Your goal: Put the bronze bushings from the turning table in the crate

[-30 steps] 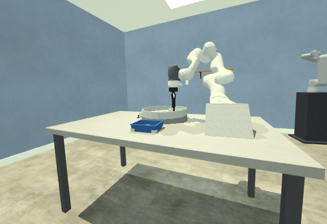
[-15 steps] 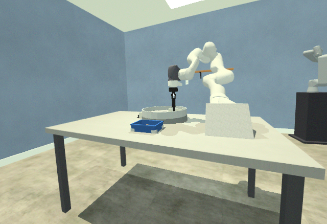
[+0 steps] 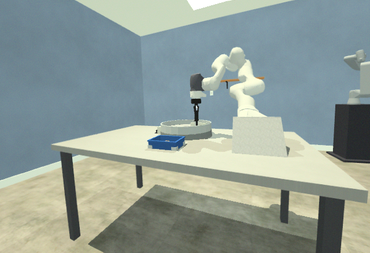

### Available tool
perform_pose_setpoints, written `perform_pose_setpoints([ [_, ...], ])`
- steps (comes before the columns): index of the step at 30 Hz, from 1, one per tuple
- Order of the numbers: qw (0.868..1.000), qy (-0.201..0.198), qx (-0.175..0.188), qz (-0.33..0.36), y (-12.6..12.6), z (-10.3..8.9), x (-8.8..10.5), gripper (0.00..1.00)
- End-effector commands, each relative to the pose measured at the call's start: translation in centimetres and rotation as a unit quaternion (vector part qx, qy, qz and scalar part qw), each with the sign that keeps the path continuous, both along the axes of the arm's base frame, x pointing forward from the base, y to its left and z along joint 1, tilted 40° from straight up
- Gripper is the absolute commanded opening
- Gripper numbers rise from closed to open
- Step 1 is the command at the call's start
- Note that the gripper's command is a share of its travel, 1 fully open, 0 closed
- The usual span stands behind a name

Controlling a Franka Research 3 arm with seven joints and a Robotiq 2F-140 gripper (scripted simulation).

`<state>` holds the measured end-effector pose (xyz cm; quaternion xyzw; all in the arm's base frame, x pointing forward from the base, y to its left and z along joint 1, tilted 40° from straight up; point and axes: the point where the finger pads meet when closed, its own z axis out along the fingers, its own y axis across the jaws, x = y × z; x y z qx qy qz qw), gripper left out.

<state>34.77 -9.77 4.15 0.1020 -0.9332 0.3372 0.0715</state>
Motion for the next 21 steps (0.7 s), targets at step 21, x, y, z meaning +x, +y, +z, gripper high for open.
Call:
perform_pose_setpoints([
  [21, 1.000, 0.003, 0.002, 0.001, 1.0, 1.0, 0.0, 0.00],
])
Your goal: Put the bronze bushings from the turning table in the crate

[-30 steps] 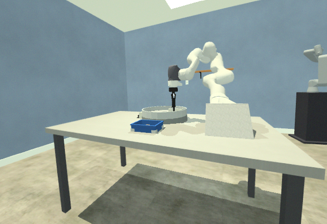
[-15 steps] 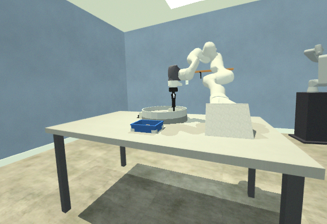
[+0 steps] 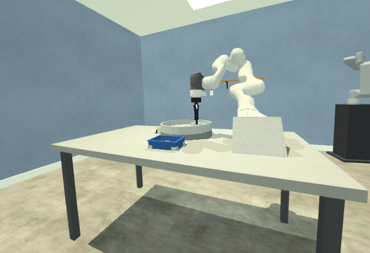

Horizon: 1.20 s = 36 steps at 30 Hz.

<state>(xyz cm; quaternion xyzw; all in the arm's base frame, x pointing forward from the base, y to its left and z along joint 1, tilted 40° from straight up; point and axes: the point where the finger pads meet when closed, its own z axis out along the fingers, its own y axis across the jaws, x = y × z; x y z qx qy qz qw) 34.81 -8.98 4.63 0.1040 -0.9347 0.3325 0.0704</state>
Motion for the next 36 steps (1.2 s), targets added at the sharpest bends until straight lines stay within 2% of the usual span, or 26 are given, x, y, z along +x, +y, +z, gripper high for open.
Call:
perform_pose_setpoints([
  [1, 1.000, 0.003, -0.004, -0.001, 0.4, 0.8, -0.1, 0.00],
  [13, 1.000, 0.003, -0.004, -0.001, 3.7, 4.7, 0.3, 0.00],
  [36, 1.000, 0.003, -0.004, -0.001, 4.1, 5.2, 0.4, 0.00],
])
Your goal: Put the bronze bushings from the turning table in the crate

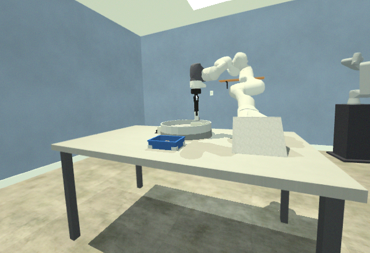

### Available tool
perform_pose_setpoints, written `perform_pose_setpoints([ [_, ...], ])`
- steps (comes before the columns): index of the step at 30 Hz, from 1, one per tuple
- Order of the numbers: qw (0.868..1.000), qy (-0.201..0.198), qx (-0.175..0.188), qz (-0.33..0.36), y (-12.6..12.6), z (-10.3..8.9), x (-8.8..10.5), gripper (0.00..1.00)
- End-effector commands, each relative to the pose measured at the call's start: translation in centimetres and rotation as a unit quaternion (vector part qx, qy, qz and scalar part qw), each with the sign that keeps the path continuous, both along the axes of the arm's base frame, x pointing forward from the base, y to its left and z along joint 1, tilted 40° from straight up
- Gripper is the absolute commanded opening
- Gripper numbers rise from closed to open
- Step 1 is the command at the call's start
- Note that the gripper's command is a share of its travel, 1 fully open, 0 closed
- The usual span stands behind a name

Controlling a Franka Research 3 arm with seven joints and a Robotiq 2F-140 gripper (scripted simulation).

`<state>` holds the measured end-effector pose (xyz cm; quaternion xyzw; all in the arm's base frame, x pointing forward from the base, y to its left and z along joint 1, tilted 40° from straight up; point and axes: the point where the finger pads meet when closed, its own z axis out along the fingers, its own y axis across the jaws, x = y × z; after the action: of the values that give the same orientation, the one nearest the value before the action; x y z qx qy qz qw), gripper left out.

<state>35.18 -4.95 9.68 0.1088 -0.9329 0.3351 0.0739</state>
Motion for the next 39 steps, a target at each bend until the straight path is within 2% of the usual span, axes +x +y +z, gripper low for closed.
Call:
perform_pose_setpoints([
  [1, 1.000, -0.002, -0.001, -0.005, 0.0, 0.1, 0.0, 0.00],
  [21, 1.000, -0.002, -0.001, -0.005, -0.2, 0.3, 0.3, 0.00],
  [24, 1.000, -0.002, -0.001, -0.005, -1.2, 1.0, 1.7, 0.00],
  [28, 1.000, -0.002, -0.001, -0.005, -3.8, 2.8, 5.6, 0.00],
  [30, 1.000, -0.002, -0.001, -0.005, -3.8, 2.8, 5.6, 0.00],
  [34, 1.000, -0.002, -0.001, -0.005, -5.9, 4.3, 8.7, 0.00],
  [39, 1.000, -0.002, -0.001, -0.005, -6.8, 4.9, 10.0, 0.00],
])
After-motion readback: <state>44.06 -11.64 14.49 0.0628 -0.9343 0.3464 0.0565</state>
